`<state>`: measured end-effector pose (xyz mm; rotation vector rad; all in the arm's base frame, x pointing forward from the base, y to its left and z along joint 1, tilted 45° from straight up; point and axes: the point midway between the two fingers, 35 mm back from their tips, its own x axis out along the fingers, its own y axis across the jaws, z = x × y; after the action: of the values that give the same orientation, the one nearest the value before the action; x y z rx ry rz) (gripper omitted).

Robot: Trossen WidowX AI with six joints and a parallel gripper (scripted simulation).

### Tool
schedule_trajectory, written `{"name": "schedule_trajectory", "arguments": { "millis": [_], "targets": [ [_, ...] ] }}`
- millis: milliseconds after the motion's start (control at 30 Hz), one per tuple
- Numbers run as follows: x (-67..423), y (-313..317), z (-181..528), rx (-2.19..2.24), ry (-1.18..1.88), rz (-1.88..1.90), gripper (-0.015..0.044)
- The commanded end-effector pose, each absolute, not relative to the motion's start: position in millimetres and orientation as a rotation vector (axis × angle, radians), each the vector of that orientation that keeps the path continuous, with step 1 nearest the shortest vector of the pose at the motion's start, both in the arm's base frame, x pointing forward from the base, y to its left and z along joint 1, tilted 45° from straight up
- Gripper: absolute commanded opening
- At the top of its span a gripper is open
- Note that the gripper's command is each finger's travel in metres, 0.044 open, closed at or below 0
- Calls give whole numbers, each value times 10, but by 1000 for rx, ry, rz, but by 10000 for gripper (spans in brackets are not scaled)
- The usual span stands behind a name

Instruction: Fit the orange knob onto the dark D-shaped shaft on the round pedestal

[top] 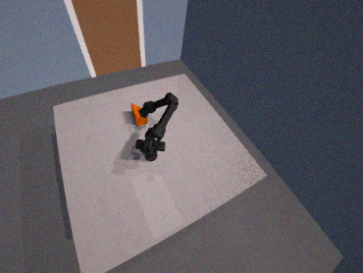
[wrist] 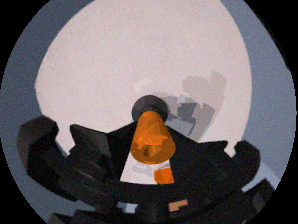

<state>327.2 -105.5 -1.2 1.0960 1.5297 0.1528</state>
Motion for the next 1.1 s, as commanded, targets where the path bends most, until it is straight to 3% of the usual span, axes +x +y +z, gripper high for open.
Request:
{"name": "schedule_trajectory", "arguments": {
  "millis": [0, 767, 1067],
  "targets": [
    [3266, -1052, -27, 1116, 1534, 131, 0],
    [3279, -1070, -4, 1116, 1534, 131, 0],
    [3267, -1059, -11, 1280, 1575, -31, 0]
  ]
}}
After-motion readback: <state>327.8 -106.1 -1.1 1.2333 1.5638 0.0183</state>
